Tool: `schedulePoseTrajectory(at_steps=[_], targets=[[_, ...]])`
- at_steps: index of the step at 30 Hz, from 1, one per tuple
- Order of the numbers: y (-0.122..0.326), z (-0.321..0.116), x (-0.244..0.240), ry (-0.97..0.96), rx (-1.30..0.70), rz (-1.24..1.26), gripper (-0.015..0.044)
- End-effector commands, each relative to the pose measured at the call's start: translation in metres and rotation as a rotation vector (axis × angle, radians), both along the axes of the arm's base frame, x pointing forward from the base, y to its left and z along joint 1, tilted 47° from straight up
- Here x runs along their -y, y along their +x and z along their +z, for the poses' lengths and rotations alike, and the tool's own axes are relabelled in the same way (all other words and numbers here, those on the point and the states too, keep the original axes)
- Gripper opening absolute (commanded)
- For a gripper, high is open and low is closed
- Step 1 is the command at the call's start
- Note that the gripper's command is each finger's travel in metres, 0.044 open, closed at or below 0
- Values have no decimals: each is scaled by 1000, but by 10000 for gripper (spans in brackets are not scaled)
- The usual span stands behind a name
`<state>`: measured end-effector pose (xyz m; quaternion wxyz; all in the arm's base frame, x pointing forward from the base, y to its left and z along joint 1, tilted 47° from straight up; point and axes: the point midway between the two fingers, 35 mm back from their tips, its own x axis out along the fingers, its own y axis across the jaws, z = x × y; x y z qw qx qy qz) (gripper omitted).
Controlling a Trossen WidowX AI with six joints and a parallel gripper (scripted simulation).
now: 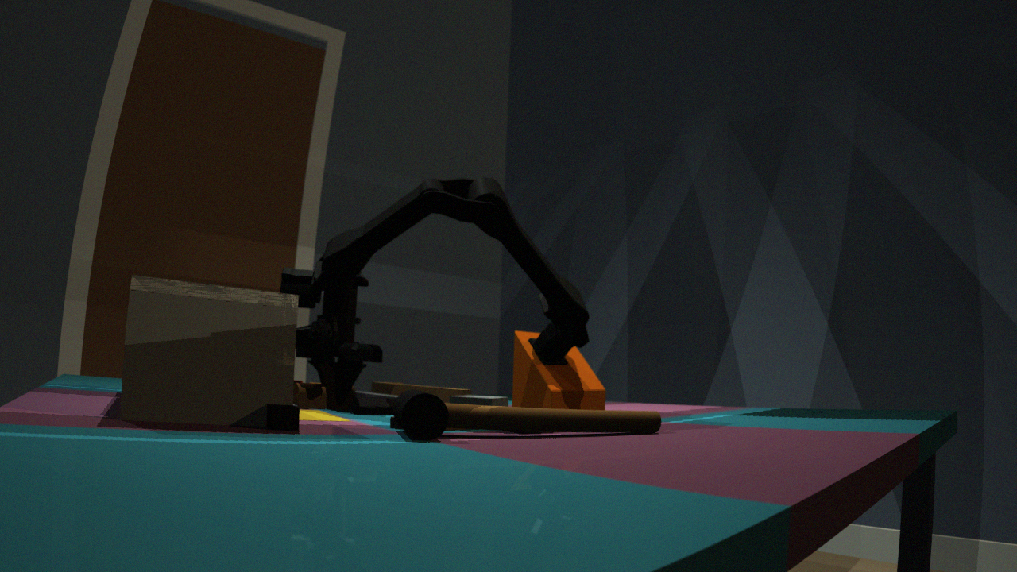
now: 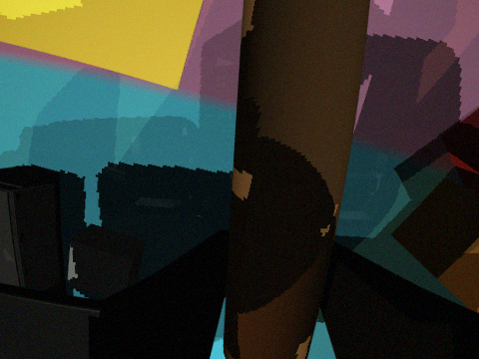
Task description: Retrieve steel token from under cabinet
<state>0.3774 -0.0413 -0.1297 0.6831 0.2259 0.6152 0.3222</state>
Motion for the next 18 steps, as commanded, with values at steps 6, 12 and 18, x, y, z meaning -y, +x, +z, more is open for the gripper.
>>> schedulePoseTrajectory(at_steps=[6,12,18], targets=[[-11,-2,1,1,1,2,0],[-17,-3,1,1,0,2,0],[-23,-5,2,1,0,2,0]])
